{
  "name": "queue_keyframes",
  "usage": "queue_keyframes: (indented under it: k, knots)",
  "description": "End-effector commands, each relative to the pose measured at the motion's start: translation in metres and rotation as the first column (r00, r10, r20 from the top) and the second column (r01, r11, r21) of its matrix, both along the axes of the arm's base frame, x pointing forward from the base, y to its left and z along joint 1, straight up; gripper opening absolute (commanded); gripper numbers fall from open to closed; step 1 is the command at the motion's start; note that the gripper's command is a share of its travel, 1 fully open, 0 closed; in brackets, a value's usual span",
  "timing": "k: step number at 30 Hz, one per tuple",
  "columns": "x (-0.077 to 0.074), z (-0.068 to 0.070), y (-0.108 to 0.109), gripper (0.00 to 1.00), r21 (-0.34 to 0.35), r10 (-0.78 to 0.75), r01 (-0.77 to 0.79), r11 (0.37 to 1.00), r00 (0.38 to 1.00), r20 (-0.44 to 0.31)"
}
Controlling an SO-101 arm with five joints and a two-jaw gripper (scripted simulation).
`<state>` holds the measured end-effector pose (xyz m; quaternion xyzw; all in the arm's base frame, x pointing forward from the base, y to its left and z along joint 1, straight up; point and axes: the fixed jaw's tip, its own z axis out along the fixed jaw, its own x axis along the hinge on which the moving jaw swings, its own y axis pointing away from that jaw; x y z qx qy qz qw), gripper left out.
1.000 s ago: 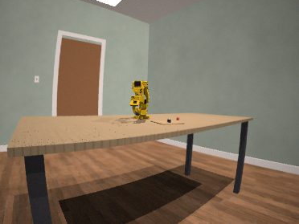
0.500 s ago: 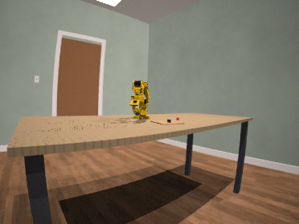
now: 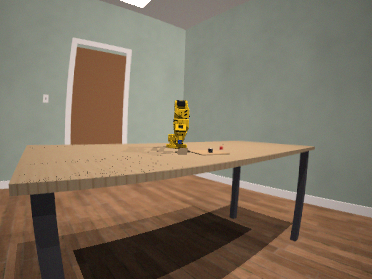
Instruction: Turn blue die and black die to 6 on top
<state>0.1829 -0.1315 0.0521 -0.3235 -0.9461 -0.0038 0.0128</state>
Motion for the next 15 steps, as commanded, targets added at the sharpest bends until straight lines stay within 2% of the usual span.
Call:
queue_keyframes:
  k: [1,2,4,10,15]
  knots:
    - [0.024,0.012,0.031,0.00,-0.043,0.166,-0.163,0.986,0.984,0.058]
    - [0.028,0.011,0.042,0.00,-0.043,0.214,-0.211,0.976,0.975,0.058]
    - [0.028,0.011,0.042,0.00,-0.043,0.214,-0.211,0.976,0.975,0.058]
    - [0.039,0.009,0.101,0.00,-0.043,0.461,-0.459,0.887,0.886,0.058]
    - [0.039,0.008,0.126,0.00,-0.043,0.558,-0.556,0.830,0.828,0.058]
